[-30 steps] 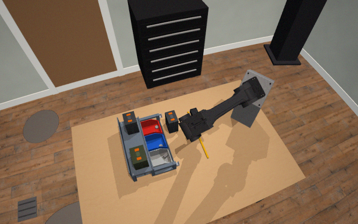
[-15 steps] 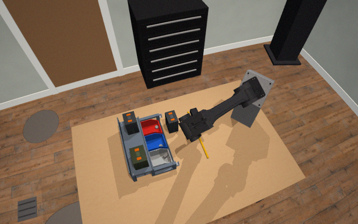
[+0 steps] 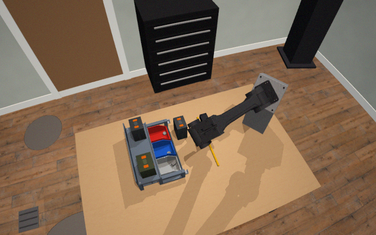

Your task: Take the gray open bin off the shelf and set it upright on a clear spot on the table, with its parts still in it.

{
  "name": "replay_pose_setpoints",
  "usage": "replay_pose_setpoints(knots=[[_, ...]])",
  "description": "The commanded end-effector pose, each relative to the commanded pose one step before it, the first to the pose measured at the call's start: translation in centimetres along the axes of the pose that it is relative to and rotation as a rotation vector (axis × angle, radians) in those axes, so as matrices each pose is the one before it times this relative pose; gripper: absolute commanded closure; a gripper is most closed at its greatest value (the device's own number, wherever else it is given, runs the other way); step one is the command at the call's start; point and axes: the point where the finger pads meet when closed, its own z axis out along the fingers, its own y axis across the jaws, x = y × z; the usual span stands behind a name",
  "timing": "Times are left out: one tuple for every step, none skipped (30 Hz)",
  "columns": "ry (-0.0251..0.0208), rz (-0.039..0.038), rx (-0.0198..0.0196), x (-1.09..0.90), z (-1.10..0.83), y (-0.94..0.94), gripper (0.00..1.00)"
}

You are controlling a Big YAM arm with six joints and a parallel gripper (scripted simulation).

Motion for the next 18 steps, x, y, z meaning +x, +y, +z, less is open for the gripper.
replay_pose_setpoints(knots=[[0.00310,-0.00451,-0.01199,0.245,0.003,0.183,0.57],[-0.00056,-0.00023,-0.00118,-0.006,-0.137,0.023,0.57],[-0.00105,-0.00043,-0.00220,-0.011,-0.255,0.041,0.57],[-0.00166,-0.00069,-0.00346,-0.017,-0.399,0.061,0.57],[-0.00514,0.00497,0.00608,-0.253,-0.393,-0.464,0.57],[-0.00534,0.00365,0.00246,-0.330,-0.289,-0.117,0.57],[0.00003,-0.00066,0.00642,-0.011,-0.143,-0.164,0.57],[0.00000,0.00000,0.00000,0.000,0.000,0.000,0.57],[0.00000,0.00000,0.00000,0.000,0.000,0.000,0.57],[-0.00168,0.00683,0.00774,-0.043,-0.173,-0.200,0.57],[-0.00058,-0.00113,0.00262,-0.015,-0.203,-0.072,0.57],[0.00009,-0.00003,-0.00014,0.002,-0.232,-0.002,0.57],[0.00011,-0.00003,-0.00016,0.003,-0.260,-0.003,0.57],[0.00012,-0.00004,-0.00018,0.003,-0.287,-0.002,0.57],[0.00013,-0.00005,-0.00020,0.003,-0.312,-0.003,0.57],[0.00014,-0.00005,-0.00022,0.004,-0.334,-0.002,0.57],[0.00015,-0.00006,-0.00024,0.003,-0.353,-0.001,0.57],[0.00016,-0.00007,-0.00026,0.004,-0.369,-0.001,0.57]])
